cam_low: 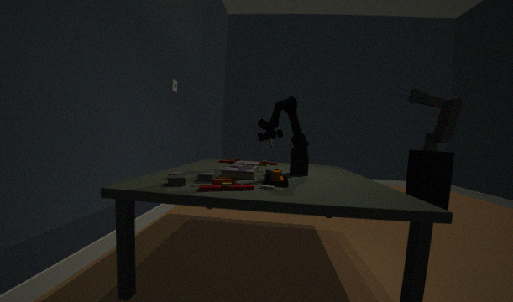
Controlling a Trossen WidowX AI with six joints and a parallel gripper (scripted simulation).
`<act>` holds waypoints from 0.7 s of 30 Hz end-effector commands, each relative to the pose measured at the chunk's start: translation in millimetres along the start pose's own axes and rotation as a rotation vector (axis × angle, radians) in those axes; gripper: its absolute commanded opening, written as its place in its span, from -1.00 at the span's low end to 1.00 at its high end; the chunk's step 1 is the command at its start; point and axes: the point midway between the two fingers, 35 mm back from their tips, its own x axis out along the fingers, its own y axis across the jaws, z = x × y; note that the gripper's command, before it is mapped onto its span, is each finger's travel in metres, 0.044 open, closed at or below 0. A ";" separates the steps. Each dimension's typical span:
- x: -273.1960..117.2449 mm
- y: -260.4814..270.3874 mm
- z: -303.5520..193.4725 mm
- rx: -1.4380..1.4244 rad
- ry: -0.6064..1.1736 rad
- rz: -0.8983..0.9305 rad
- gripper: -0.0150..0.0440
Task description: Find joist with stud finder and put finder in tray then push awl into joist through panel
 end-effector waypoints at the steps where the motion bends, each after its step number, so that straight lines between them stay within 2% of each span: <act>1: -10.9 26.0 3.2 0.013 0.000 0.004 -0.49; 21: -85.3 117.7 -17.1 0.056 -0.003 -0.009 -0.49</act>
